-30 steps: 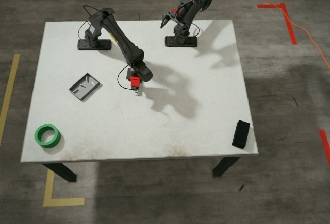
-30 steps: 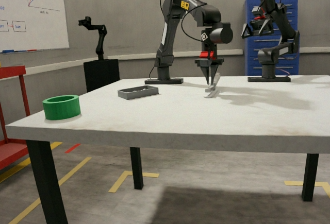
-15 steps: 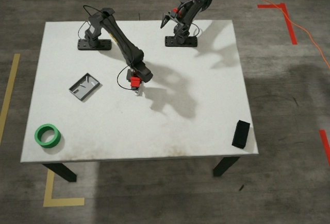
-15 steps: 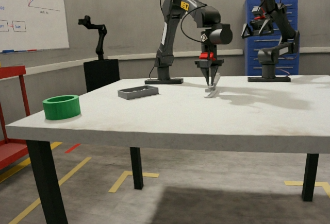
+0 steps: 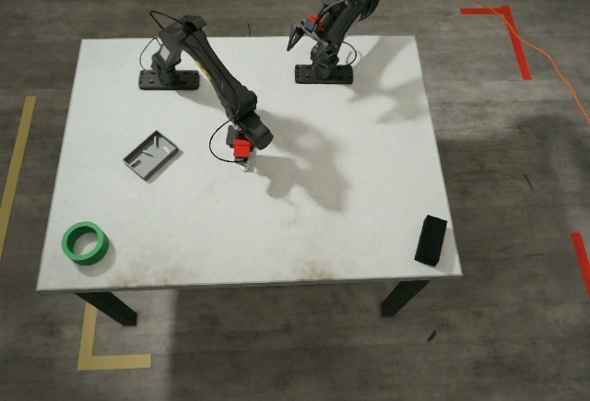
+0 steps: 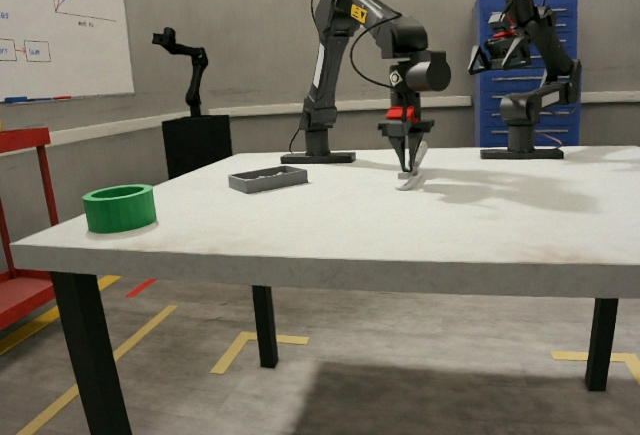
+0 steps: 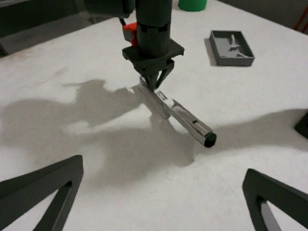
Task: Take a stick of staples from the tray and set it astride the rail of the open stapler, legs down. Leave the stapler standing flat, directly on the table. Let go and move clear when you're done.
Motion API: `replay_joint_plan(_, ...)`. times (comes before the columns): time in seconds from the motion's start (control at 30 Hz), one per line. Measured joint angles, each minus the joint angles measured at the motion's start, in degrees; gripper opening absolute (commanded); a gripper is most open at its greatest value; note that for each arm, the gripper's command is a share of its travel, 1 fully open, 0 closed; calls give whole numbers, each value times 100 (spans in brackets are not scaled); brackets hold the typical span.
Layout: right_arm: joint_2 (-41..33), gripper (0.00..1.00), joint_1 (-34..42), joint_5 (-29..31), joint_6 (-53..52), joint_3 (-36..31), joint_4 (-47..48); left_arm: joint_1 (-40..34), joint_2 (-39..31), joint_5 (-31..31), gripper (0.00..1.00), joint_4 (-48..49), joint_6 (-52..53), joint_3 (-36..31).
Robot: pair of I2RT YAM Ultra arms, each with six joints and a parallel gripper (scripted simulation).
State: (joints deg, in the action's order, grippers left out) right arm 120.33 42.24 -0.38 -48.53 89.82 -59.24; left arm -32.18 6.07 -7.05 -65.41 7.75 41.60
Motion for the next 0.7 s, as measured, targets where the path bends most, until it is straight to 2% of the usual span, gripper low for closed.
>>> replay_joint_plan(0.57,57,6,-2,0,0,83,-79,0,0,0,100,0,0,0)
replay_joint_plan(0.6,57,17,-2,0,0,85,-81,0,0,0,100,0,0,0)
replay_joint_plan(0.7,61,18,0,-4,4,105,-94,0,0,0,100,0,0,0)
